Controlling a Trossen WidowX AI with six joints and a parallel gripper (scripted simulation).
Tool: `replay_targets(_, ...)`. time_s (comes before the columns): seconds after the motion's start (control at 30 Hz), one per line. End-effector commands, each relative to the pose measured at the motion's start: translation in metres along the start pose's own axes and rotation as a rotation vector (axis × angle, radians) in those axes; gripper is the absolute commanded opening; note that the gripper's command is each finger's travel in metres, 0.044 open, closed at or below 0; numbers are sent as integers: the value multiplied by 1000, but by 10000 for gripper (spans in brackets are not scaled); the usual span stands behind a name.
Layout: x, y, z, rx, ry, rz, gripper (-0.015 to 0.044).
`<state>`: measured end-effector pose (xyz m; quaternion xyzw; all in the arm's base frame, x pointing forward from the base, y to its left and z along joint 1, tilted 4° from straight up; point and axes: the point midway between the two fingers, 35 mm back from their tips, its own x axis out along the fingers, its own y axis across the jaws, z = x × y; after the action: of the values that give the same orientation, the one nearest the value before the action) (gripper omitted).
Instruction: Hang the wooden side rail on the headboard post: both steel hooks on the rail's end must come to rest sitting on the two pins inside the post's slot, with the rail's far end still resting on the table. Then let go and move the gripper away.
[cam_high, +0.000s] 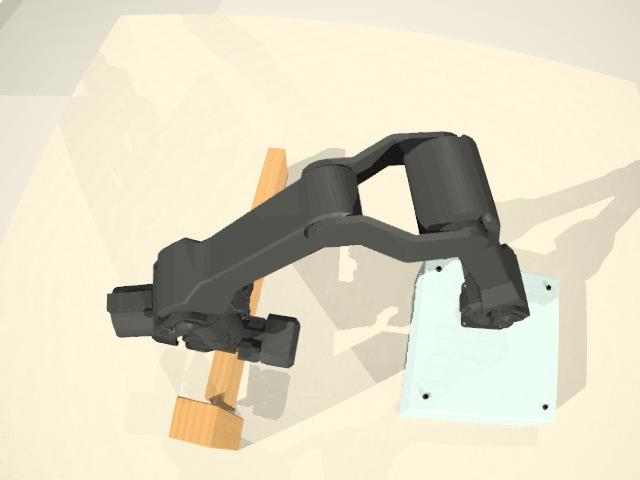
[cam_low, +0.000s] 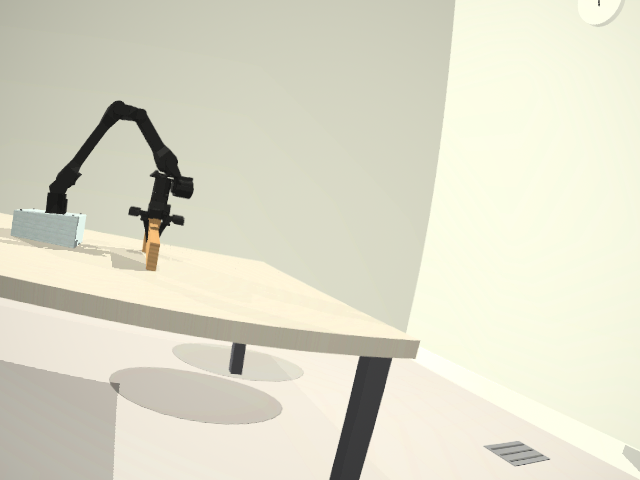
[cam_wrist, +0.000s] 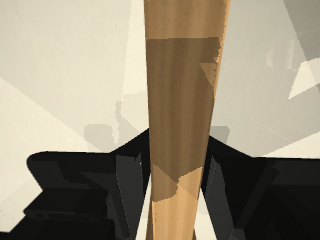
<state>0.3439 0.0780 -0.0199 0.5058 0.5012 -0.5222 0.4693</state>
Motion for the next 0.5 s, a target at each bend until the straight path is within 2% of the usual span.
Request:
replay_targets(0.0, -3, 3, -2, 3, 3, 8, 0)
replay_targets(0.47, -2, 2, -3, 3, 3, 7, 0)
